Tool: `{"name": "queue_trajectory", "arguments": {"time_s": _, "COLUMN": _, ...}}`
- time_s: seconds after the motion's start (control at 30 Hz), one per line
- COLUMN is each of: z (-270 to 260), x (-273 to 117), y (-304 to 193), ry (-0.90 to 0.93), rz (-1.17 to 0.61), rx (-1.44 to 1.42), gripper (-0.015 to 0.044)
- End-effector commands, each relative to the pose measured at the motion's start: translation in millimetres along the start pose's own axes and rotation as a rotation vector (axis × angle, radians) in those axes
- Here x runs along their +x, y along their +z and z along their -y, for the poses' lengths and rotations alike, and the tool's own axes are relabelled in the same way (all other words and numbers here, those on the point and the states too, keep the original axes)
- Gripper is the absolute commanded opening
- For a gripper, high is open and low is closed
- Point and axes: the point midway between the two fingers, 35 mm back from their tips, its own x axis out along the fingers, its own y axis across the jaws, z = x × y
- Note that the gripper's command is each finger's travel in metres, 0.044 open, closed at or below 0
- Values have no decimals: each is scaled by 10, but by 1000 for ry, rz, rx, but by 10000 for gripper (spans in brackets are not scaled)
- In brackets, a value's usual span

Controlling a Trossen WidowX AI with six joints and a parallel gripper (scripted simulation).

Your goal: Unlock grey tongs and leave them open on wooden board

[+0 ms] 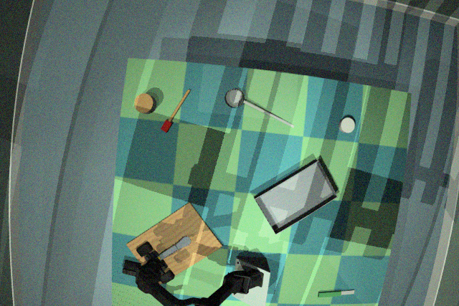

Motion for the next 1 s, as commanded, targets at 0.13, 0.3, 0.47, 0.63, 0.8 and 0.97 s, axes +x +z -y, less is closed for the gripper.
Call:
{"name": "queue_trajectory", "arguments": {"time_s": 0.13, "z": 2, "x": -4, "y": 2, "ry": 0, "rz": 0, "rx": 0, "gripper": 113}}
{"name": "queue_trajectory", "arguments": {"time_s": 0.3, "z": 2, "x": -4, "y": 2, "ry": 0, "rz": 0, "rx": 0, "gripper": 244}}
{"name": "queue_trajectory", "arguments": {"time_s": 0.47, "z": 2, "x": -4, "y": 2, "ry": 0, "rz": 0, "rx": 0, "gripper": 375}}
{"name": "queue_trajectory", "arguments": {"time_s": 0.63, "z": 6, "x": -11, "y": 16, "ry": 0, "rz": 1, "rx": 0, "gripper": 440}}
{"name": "queue_trajectory", "arguments": {"time_s": 0.8, "z": 77, "x": -162, "y": 286, "ry": 12, "rz": 13, "rx": 2, "gripper": 440}}
{"name": "queue_trajectory", "arguments": {"time_s": 0.97, "z": 144, "x": -416, "y": 676, "ry": 31, "rz": 31, "rx": 6, "gripper": 440}}
